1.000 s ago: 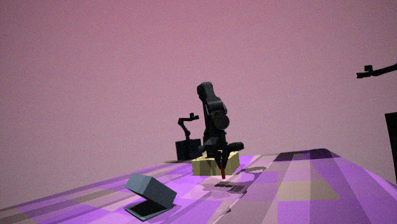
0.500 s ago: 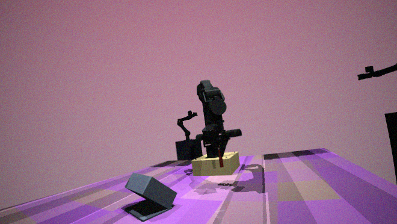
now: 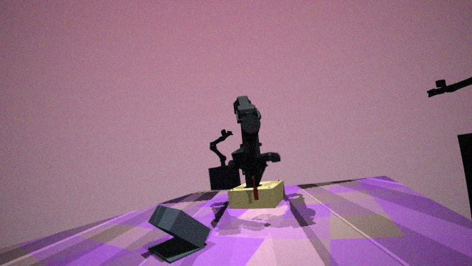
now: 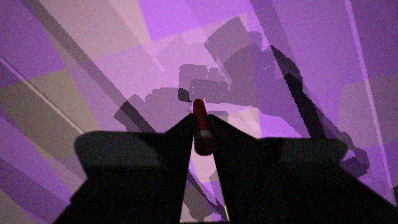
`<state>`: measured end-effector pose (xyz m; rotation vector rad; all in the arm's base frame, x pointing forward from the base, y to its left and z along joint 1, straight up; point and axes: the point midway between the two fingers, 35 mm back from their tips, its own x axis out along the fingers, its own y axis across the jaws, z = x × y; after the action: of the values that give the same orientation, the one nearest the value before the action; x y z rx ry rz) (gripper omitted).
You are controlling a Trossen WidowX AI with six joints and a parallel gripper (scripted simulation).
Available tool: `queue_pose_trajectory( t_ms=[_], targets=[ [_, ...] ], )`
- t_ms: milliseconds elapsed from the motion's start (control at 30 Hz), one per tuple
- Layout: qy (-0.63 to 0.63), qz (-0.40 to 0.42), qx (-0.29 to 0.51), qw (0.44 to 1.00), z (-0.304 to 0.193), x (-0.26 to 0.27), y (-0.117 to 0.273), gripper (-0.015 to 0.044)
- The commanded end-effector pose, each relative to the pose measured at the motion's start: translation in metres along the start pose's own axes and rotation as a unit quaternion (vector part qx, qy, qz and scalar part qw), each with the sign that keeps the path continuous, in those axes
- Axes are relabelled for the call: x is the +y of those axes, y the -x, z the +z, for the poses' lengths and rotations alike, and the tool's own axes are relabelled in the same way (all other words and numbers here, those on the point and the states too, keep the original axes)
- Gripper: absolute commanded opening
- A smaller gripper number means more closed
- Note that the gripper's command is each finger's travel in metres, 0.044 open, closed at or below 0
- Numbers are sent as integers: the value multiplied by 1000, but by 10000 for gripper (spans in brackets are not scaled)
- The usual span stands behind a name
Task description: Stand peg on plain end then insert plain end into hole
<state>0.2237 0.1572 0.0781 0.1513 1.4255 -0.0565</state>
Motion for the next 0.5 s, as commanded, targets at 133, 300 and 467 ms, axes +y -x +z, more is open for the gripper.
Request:
queue_pose_trajectory(
  t_ms=[133,300,467],
  targets=[
    [-41,9,-34,999,16,-6,0,0],
    [-67,16,-56,996,26,-10,1,0],
    [-93,23,-78,992,37,-14,2,0]
  ],
)
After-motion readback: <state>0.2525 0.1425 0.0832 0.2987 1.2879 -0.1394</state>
